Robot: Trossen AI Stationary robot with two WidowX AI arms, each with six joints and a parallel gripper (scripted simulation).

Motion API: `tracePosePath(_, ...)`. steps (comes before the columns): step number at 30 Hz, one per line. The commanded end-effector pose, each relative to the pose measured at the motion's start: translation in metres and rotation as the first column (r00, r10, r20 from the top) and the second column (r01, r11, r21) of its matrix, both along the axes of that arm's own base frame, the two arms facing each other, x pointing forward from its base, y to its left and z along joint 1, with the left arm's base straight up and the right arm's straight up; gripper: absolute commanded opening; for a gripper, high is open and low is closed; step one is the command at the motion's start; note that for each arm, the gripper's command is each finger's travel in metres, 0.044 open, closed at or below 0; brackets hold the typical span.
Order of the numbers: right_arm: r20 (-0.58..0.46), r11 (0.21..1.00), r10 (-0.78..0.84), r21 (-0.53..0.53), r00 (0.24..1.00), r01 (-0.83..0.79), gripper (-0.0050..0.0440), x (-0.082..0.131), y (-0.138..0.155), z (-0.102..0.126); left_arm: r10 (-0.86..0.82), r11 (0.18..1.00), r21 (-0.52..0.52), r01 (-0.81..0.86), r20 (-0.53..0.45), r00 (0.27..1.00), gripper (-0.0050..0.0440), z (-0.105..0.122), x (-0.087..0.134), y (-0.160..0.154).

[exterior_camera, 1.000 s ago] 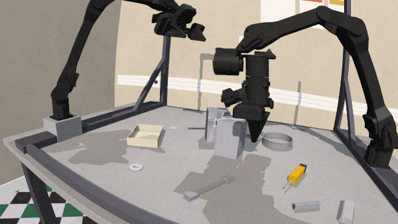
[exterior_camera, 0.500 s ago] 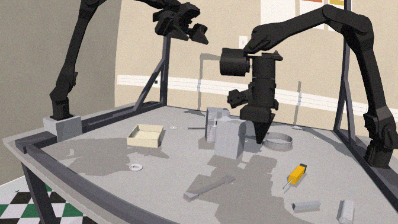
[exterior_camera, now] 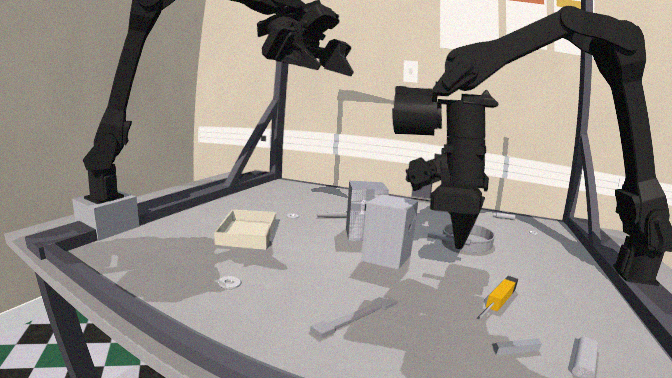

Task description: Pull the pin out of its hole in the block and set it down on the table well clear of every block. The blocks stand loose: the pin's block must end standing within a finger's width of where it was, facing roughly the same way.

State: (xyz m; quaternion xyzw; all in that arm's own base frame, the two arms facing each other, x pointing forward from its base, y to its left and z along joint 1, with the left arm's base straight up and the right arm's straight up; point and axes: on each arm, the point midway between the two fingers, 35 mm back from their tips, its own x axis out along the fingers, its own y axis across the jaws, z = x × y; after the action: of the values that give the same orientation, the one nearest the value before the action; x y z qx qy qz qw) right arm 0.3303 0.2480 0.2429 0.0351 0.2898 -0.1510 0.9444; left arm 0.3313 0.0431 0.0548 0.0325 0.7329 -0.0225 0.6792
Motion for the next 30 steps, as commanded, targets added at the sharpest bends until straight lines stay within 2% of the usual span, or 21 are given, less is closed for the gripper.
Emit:
tracePosePath(1, 0.030, 0.999, 0.001, 0.039, 1.000, -0.002, 0.0400, -0.002, -0.004, 0.017, 0.002, 1.000, 0.010, -0.002, 0.040, 0.999, 0.0006, 0.011, -0.006, 0.004)
tracePosePath(12, 0.025, 0.999, 0.001, 0.032, 1.000, -0.002, 0.0400, -0.001, -0.001, 0.014, 0.002, 1.000, 0.010, -0.002, 0.037, 0.999, 0.0006, 0.014, -0.015, 0.004)
tracePosePath(25, 0.025, 0.999, 0.001, 0.032, 1.000, -0.002, 0.0400, -0.001, -0.001, 0.014, 0.002, 1.000, 0.011, -0.003, 0.046, 0.999, 0.0006, 0.016, -0.013, 0.004)
tracePosePath(30, 0.025, 0.999, 0.001, 0.032, 1.000, -0.002, 0.0400, -0.001, -0.001, 0.014, 0.002, 1.000, 0.006, -0.002, 0.013, 1.000, 0.0006, -0.005, -0.017, 0.005)
